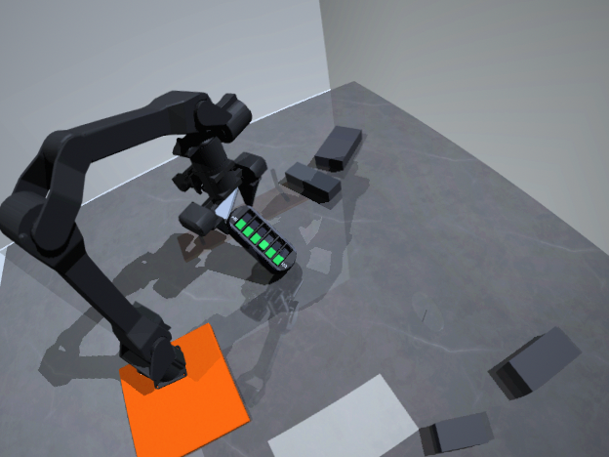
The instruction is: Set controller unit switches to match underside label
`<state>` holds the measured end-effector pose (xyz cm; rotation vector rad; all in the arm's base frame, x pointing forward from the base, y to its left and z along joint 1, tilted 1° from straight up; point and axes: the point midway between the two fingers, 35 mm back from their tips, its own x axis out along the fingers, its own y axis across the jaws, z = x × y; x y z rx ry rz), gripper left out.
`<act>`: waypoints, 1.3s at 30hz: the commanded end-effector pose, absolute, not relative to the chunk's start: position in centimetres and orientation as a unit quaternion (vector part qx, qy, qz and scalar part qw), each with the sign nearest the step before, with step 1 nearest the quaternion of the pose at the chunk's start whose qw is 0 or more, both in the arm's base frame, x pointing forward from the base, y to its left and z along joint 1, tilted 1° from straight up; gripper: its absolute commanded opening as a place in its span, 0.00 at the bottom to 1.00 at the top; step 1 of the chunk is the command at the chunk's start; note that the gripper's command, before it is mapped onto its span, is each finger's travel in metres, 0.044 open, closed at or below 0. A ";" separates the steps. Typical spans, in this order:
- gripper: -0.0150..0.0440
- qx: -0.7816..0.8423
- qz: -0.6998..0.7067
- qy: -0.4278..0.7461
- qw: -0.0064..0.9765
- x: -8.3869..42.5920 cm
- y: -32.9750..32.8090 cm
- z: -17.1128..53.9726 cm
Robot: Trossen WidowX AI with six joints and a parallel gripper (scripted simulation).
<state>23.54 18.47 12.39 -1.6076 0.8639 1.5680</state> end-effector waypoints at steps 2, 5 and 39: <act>0.83 -0.621 0.607 0.344 0.358 23.3 18.4 11.8; 0.83 -0.621 0.607 0.344 0.358 23.2 18.5 11.6; 0.83 -0.620 0.607 0.343 0.358 22.4 20.0 9.6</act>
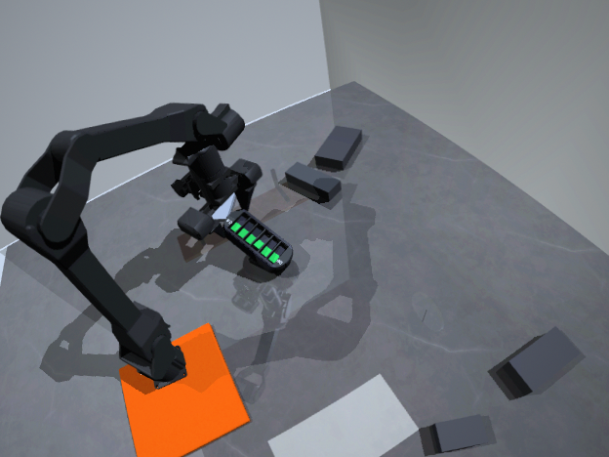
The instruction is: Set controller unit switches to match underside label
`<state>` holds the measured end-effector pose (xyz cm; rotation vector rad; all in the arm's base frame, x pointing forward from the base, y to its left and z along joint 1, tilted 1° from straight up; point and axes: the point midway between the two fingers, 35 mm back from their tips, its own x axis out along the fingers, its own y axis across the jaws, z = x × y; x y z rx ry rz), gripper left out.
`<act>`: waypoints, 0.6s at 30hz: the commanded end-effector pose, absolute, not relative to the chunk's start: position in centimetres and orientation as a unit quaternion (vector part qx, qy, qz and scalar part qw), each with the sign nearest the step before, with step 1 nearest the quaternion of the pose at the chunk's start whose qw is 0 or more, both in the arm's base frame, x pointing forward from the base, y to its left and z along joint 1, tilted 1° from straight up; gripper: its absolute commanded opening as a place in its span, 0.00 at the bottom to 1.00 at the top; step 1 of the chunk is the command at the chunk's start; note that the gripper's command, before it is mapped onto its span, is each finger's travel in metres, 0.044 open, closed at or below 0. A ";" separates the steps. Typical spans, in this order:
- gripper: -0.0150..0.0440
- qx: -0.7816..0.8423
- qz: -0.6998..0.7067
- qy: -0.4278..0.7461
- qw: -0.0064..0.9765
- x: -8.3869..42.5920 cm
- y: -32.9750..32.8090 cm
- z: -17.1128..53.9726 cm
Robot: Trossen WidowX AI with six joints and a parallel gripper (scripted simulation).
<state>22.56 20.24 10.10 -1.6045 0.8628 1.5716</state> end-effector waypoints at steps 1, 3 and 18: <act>0.83 -0.620 0.607 0.343 0.358 22.4 20.0 9.5; 0.83 -0.620 0.607 0.343 0.358 22.3 20.1 9.4; 0.83 -0.620 0.608 0.343 0.358 22.1 20.6 8.4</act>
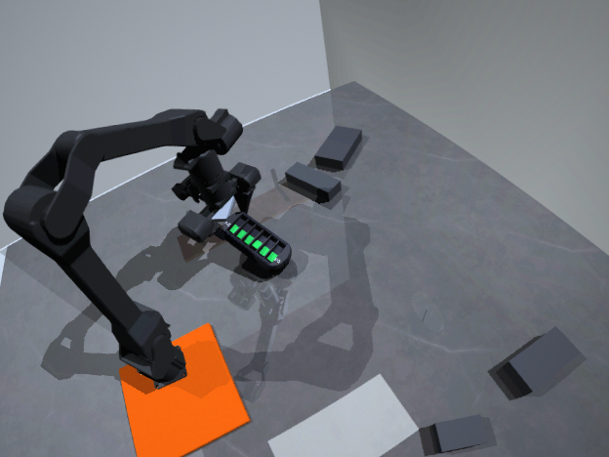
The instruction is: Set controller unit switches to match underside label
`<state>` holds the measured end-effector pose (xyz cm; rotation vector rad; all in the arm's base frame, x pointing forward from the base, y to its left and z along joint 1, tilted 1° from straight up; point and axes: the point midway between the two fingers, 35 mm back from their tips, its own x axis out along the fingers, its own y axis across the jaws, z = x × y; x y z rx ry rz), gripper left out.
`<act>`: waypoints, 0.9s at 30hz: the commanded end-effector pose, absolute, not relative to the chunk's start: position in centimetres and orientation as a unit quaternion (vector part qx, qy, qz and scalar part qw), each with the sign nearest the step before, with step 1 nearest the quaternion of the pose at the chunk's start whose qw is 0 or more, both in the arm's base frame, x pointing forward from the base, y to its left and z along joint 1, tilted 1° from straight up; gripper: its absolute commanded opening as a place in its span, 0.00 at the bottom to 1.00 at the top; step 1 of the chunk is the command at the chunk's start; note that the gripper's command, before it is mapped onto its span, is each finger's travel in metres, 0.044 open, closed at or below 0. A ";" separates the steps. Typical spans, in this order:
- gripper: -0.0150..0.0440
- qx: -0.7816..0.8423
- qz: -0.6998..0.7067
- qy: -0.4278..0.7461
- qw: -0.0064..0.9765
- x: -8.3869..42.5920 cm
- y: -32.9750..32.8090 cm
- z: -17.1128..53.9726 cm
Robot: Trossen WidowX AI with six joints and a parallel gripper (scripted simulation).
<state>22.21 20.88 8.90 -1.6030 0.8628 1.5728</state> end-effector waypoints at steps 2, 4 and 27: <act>0.83 -0.620 0.608 0.343 0.358 22.0 20.6 8.3; 0.83 -0.620 0.608 0.343 0.358 22.0 20.7 8.1; 0.83 -0.620 0.608 0.343 0.358 22.0 20.7 6.5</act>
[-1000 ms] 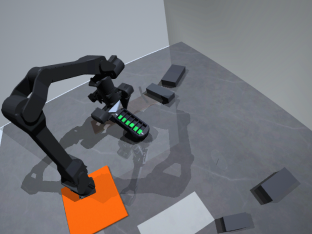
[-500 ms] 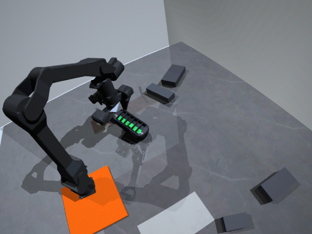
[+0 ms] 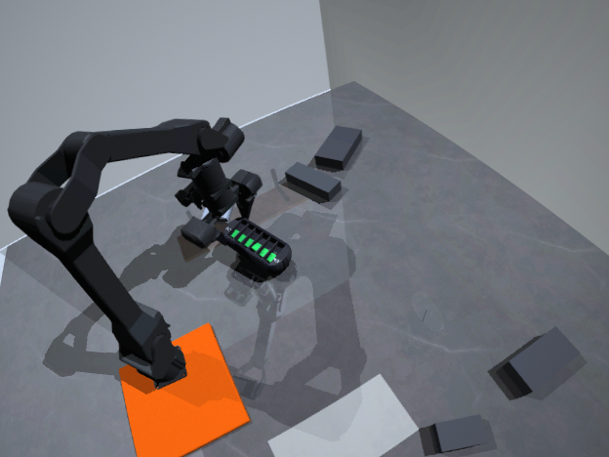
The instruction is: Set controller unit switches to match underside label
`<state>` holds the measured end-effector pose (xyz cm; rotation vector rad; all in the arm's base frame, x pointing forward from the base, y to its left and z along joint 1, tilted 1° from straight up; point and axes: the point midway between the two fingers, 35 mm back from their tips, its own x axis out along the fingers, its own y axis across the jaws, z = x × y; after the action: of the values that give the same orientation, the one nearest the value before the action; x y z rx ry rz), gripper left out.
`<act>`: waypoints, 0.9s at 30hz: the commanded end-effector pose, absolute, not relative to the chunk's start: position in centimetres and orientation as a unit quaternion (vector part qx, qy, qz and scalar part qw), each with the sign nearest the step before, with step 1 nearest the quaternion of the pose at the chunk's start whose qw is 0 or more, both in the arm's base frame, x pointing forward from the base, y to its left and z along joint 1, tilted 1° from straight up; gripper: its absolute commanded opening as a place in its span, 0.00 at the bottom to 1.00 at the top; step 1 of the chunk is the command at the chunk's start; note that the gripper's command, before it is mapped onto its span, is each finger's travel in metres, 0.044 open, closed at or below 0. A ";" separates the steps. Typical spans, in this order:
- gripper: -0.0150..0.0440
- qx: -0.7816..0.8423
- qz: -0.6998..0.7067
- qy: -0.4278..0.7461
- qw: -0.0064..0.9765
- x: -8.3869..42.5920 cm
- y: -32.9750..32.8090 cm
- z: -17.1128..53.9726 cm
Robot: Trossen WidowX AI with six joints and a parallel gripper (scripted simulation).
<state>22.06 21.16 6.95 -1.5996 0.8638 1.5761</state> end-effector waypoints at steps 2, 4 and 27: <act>0.83 -0.620 0.608 0.343 0.358 22.0 20.7 6.3; 0.83 -0.620 0.608 0.343 0.358 22.0 20.7 6.2; 1.00 -0.620 0.611 0.336 0.359 22.1 21.1 5.8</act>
<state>22.07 21.09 5.81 -1.5986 0.8675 1.5761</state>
